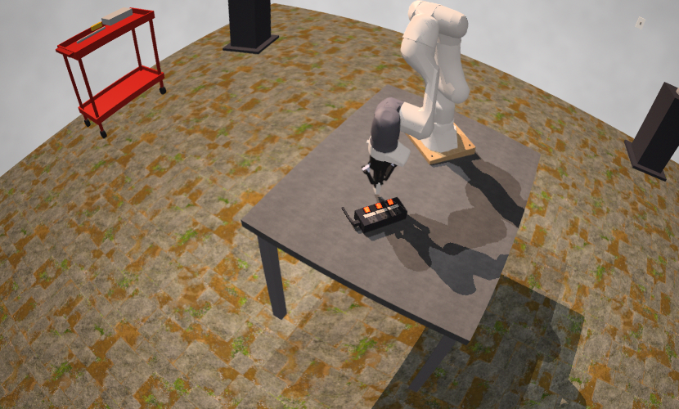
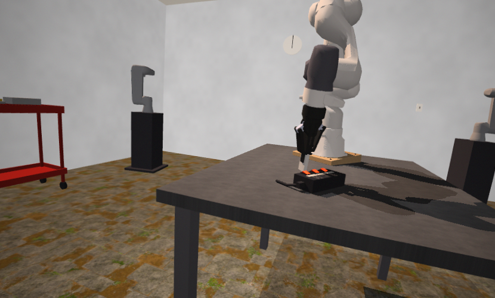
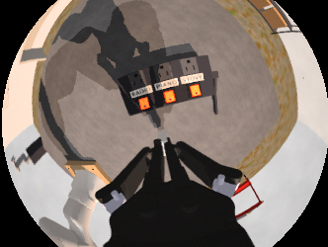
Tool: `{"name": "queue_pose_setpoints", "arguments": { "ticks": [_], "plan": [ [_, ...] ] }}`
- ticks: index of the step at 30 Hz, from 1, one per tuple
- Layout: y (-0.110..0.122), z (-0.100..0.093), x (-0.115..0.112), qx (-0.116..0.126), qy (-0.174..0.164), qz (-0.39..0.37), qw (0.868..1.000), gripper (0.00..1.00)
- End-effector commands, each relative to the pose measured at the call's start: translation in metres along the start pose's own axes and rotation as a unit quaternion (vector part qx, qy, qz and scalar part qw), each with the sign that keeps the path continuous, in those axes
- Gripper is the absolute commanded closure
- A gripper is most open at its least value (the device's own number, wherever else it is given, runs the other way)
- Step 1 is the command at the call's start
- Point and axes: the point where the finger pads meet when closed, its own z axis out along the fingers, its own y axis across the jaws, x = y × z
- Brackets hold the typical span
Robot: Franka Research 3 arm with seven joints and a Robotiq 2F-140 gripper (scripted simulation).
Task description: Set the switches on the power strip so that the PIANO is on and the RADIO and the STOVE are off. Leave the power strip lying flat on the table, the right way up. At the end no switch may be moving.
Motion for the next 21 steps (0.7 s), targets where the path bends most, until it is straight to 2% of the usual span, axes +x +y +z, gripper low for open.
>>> {"name": "queue_pose_setpoints", "arguments": {
  "ticks": [1,17,21],
  "plan": [
    [0.0005,0.0016,-0.0020,0.000,-0.001,0.002,1.000,1.00],
    [0.0005,0.0016,-0.0020,0.000,-0.001,0.002,1.000,1.00],
    [0.0012,-0.0050,-0.0042,0.000,-0.002,0.003,1.000,1.00]
  ]
}}
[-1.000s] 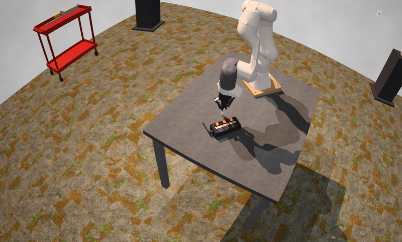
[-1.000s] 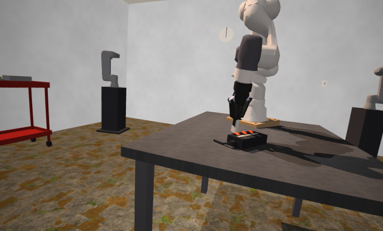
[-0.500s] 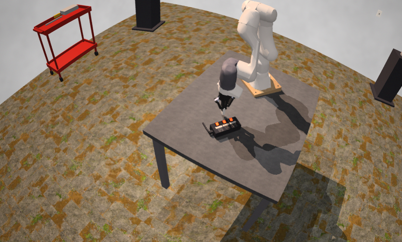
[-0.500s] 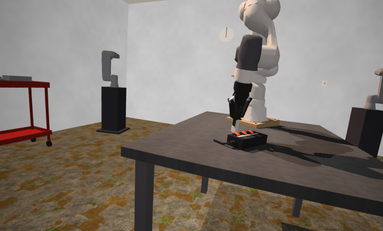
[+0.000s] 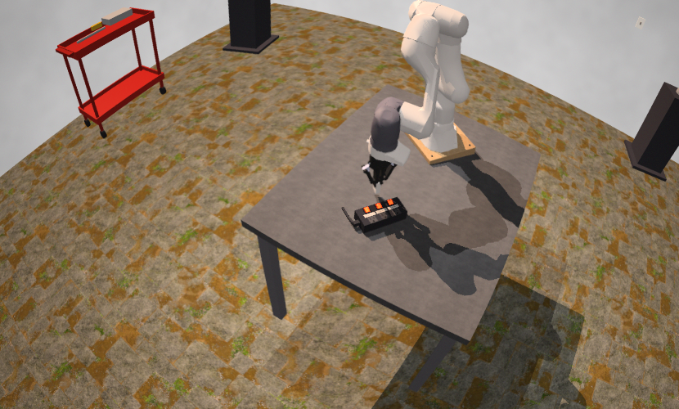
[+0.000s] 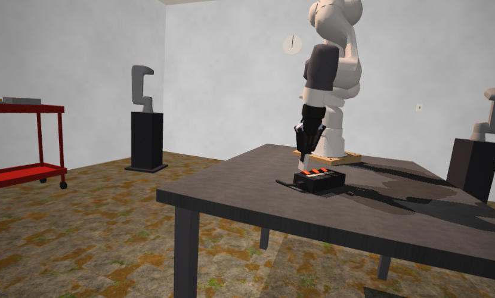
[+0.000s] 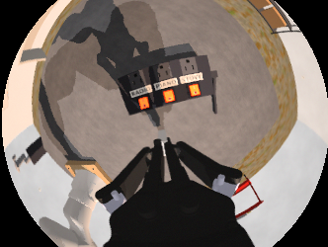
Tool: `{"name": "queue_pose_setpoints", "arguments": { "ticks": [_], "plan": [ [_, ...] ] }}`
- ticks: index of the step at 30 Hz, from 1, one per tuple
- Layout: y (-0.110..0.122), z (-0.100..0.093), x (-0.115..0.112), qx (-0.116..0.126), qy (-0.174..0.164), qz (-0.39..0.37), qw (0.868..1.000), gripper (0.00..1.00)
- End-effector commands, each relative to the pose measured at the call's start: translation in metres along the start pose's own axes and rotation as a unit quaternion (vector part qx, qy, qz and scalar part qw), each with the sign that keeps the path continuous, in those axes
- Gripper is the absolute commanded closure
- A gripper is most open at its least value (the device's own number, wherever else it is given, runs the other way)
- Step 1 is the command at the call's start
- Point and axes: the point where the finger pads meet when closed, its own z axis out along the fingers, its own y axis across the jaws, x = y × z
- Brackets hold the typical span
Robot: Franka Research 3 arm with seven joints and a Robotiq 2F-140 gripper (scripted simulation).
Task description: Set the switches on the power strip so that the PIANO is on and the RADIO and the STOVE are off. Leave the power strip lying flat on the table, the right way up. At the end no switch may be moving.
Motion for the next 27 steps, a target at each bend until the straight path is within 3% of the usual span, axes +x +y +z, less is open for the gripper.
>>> {"name": "queue_pose_setpoints", "arguments": {
  "ticks": [1,4,5,15,16,27],
  "plan": [
    [0.001,-0.003,-0.003,0.001,-0.001,0.002,1.000,1.00],
    [0.001,-0.003,-0.003,0.001,-0.001,0.002,1.000,1.00],
    [0.001,-0.015,-0.006,0.000,-0.003,0.003,1.000,1.00],
    [0.001,-0.015,-0.006,0.000,-0.003,0.003,1.000,1.00],
    [0.001,-0.031,-0.010,0.000,-0.004,0.004,1.000,1.00],
    [0.001,-0.031,-0.010,0.000,-0.004,0.004,1.000,1.00]
  ]
}}
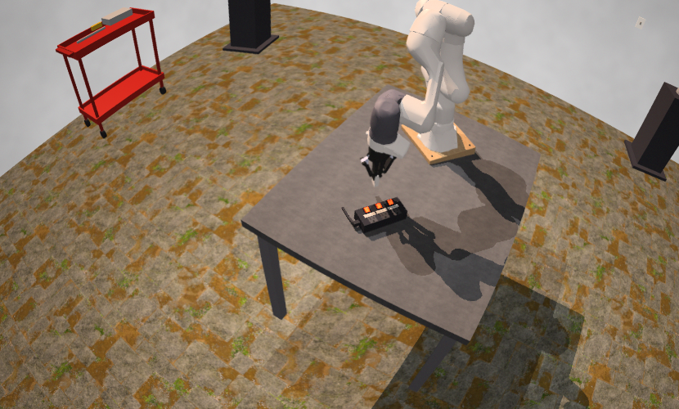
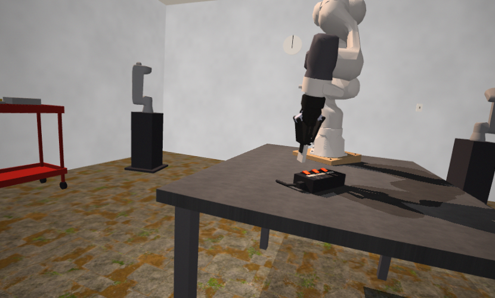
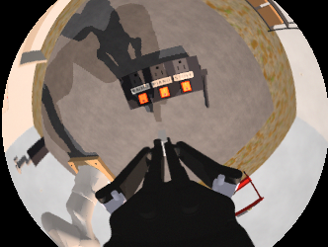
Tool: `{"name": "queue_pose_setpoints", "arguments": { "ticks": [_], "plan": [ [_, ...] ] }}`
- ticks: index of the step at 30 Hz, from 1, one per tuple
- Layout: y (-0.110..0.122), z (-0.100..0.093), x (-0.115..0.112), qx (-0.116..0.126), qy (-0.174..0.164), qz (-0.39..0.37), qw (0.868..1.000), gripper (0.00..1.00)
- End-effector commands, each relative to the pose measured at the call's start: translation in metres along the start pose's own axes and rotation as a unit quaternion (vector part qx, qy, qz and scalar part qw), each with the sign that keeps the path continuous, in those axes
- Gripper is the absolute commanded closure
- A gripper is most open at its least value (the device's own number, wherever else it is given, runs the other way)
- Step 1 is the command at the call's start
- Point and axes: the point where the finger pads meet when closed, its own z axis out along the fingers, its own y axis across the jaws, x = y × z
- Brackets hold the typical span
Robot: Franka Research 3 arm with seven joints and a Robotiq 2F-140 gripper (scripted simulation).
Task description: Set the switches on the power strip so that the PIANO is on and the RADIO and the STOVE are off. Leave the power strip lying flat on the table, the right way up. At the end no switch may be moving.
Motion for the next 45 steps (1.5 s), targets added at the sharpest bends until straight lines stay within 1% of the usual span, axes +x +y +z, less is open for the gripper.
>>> {"name": "queue_pose_setpoints", "arguments": {
  "ticks": [1,2,3,19,20,36,37,45],
  "plan": [
    [-0.002,-0.001,0.000,0.003,0.000,-0.006,1.000,1.00],
    [-0.002,-0.001,0.000,0.003,0.000,-0.006,1.000,1.00],
    [-0.004,-0.019,-0.003,0.003,0.000,-0.006,1.000,1.00],
    [-0.004,-0.019,-0.003,0.003,0.000,-0.006,1.000,1.00],
    [-0.007,-0.035,-0.004,0.004,0.003,-0.007,1.000,1.00],
    [-0.007,-0.035,-0.004,0.004,0.003,-0.007,1.000,1.00],
    [-0.010,-0.046,-0.005,0.004,0.005,-0.009,1.000,1.00],
    [-0.010,-0.046,-0.005,0.004,0.005,-0.009,1.000,1.00]
  ]
}}
